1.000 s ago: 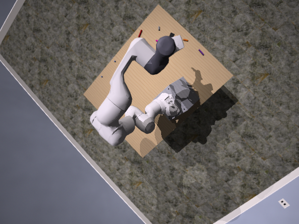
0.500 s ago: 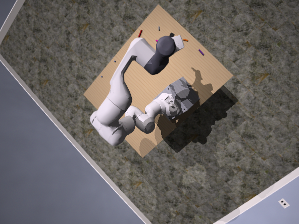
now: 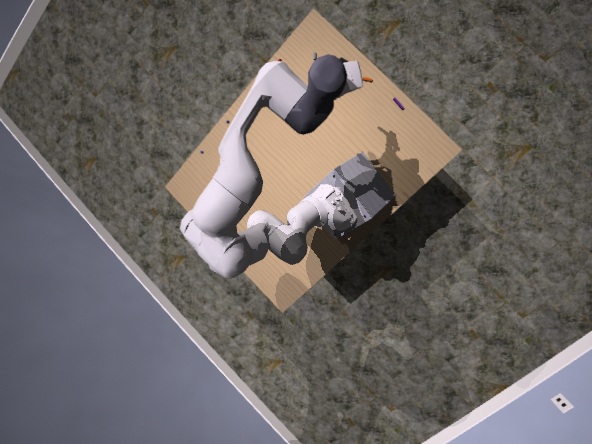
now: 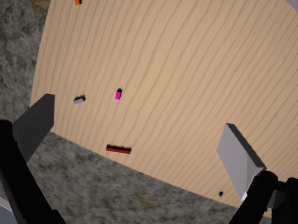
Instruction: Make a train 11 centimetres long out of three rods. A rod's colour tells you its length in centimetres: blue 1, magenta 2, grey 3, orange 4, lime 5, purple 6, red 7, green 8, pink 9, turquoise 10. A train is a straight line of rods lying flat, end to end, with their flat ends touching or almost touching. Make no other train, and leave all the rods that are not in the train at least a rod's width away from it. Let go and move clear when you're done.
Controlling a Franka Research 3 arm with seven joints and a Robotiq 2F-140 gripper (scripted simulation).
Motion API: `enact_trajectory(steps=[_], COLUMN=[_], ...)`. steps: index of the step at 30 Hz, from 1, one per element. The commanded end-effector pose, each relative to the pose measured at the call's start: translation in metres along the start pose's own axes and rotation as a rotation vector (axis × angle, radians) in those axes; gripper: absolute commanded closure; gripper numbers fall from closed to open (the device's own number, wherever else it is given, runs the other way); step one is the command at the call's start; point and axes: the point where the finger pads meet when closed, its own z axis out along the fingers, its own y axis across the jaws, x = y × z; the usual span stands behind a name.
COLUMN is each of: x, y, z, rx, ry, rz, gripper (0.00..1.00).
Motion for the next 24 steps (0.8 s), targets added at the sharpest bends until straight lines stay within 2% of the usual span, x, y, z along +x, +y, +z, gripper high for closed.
enact_trajectory(steps=[1,24], x=[-0.003,-0.029], y=[-0.005,-0.035], z=[0.0,0.031], rx=[0.002,-0.019], ry=[0.004,0.023], rz=[0.139,0.493], gripper=[0.0,0.0])
